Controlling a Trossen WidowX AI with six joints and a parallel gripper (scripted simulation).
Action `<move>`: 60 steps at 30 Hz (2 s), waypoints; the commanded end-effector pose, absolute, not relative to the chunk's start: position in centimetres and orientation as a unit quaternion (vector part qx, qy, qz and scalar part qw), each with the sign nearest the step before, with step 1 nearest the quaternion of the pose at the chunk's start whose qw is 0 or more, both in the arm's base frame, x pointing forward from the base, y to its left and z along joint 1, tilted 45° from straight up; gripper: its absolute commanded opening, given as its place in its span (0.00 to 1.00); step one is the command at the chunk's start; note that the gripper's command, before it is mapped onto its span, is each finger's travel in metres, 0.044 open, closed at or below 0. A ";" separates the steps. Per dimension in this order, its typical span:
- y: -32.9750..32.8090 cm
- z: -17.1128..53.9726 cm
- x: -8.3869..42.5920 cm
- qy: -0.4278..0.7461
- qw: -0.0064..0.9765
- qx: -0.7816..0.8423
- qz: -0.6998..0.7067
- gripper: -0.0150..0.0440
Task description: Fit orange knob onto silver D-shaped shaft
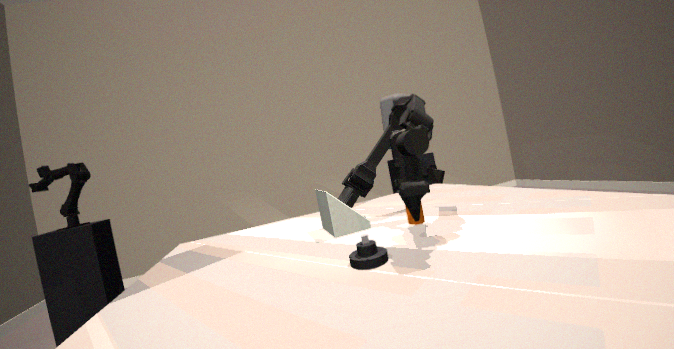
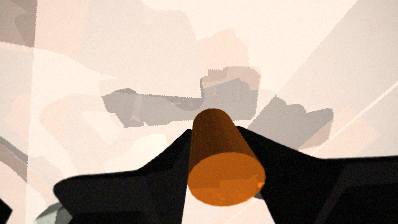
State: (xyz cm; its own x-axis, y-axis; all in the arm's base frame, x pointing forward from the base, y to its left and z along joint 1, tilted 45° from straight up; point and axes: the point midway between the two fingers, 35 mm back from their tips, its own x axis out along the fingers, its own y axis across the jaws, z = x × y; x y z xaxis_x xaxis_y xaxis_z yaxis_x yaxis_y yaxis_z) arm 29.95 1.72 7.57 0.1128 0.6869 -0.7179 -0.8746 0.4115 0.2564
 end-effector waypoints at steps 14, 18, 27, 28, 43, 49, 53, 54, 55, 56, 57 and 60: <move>-4.7 14.5 28.2 0.402 0.737 -0.116 0.531 0.25; -4.7 14.5 28.1 0.401 0.739 -0.116 0.529 0.25; -5.2 15.2 27.6 0.395 0.771 -0.140 0.480 0.25; -5.3 15.3 27.6 0.394 0.775 -0.143 0.474 0.25; -6.8 17.3 26.2 0.373 0.830 -0.194 0.366 0.25; -7.4 18.1 25.7 0.362 0.850 -0.214 0.318 0.25; -7.8 18.6 25.3 0.354 0.861 -0.228 0.286 0.25; -7.9 18.7 25.2 0.352 0.863 -0.231 0.278 0.25; -8.0 18.9 25.1 0.350 0.866 -0.234 0.270 0.25; -8.2 19.0 25.0 0.348 0.868 -0.238 0.261 0.25; -8.3 19.2 24.9 0.346 0.871 -0.241 0.252 0.25; -8.6 19.6 24.6 0.339 0.878 -0.251 0.226 0.25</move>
